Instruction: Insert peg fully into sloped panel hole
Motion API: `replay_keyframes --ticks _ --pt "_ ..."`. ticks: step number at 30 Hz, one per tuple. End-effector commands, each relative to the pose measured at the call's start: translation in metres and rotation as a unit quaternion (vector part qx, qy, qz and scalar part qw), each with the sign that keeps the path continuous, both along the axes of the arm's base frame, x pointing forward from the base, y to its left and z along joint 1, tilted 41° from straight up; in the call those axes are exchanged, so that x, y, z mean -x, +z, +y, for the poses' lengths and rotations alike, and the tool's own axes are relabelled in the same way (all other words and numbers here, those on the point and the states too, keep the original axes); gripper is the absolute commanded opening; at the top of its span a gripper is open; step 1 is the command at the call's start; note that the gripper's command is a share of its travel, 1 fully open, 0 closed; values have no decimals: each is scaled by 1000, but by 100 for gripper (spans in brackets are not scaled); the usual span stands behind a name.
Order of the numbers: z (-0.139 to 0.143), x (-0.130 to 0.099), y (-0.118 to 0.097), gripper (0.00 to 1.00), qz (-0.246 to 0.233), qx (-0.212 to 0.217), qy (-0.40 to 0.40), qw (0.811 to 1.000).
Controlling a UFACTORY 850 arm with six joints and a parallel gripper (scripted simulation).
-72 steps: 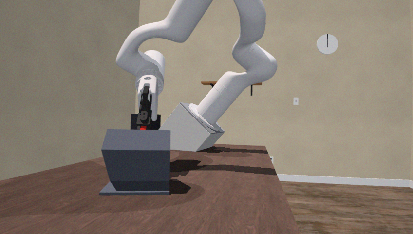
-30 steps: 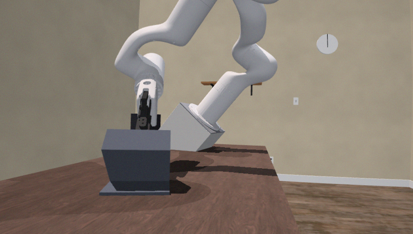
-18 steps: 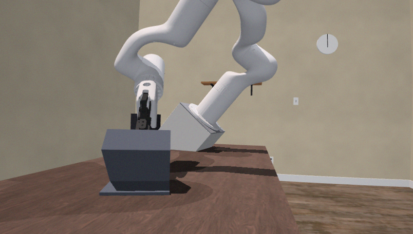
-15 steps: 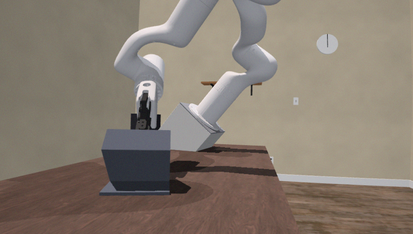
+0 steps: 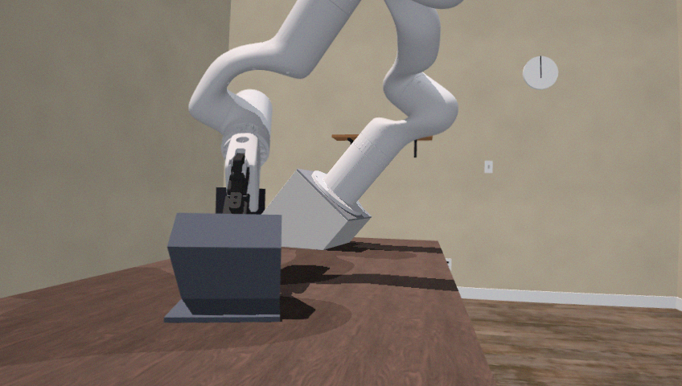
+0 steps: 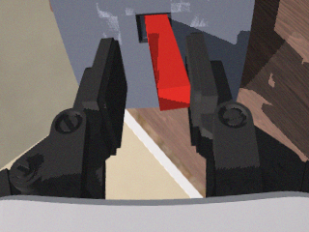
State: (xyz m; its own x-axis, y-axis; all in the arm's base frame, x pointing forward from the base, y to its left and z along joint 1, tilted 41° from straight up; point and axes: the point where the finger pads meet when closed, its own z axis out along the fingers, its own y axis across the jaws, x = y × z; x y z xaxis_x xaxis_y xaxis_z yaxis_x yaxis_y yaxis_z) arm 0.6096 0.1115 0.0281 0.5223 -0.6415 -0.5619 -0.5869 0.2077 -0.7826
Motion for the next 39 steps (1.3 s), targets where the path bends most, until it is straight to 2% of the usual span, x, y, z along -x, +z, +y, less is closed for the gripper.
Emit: replay_keyframes --ticks 1,8,9,17,39 --pt "0 -1 1 45 -1 0 0 1000" --pt "0 -1 1 98 -1 0 0 1000" --pt "0 -1 1 100 -1 0 0 1000" --pt "-7 4 3 100 -1 0 0 1000" --pt "-55 43 20 100 -1 1 0 1000"
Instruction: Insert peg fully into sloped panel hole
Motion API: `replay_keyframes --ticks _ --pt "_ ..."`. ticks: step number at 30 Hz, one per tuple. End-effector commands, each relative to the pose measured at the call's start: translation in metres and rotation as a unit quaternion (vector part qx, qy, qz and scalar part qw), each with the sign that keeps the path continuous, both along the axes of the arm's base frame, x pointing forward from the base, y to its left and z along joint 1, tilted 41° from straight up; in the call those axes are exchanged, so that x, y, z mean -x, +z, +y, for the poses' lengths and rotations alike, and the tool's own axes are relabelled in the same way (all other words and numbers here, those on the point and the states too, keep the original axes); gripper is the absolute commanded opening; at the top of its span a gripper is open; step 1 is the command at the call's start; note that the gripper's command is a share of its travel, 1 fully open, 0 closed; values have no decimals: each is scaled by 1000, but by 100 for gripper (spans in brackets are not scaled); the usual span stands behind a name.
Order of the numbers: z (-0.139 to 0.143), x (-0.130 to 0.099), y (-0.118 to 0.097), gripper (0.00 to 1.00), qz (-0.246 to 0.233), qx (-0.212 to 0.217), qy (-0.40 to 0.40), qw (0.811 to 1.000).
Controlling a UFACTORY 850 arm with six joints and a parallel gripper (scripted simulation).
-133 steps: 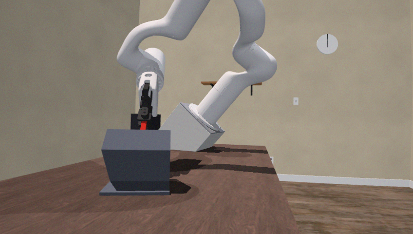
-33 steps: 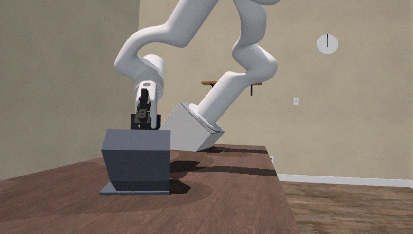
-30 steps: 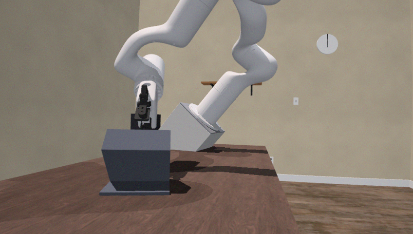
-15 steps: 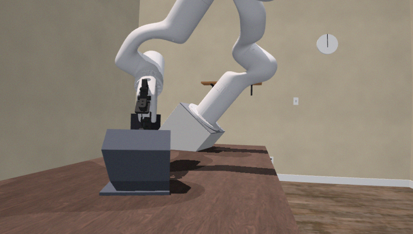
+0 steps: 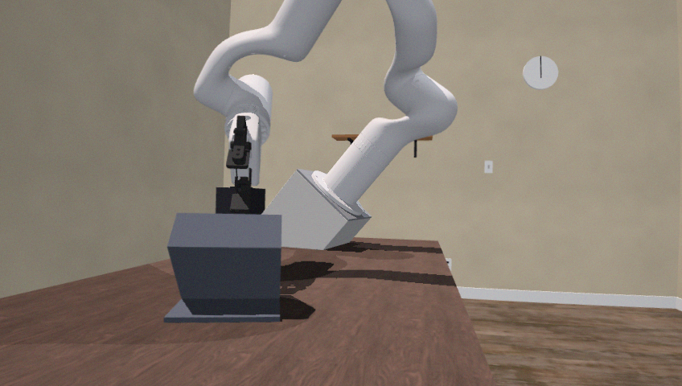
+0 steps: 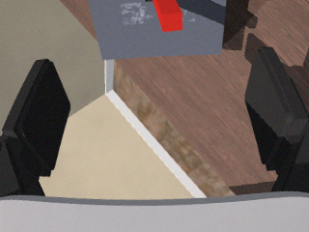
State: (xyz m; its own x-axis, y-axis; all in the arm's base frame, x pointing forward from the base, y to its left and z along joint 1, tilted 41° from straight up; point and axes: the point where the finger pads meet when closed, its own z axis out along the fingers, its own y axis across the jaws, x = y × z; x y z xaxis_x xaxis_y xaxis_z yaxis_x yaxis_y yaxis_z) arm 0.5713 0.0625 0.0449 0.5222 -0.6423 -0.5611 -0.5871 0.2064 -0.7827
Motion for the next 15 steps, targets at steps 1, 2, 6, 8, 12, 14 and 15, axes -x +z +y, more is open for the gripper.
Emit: replay_keyframes --ticks 1,2,6,8,12,14,15 --pt "-8 7 4 100 -1 0 0 1000" --pt "-10 9 5 100 -1 0 0 1000" --pt "-15 13 6 100 -1 0 0 1000" --pt "-17 15 7 100 -1 -1 0 1000" --pt "-22 18 9 100 -1 -1 0 1000" --pt "-22 18 9 100 -1 -1 0 1000" --pt "-22 18 9 100 -1 -1 0 1000"
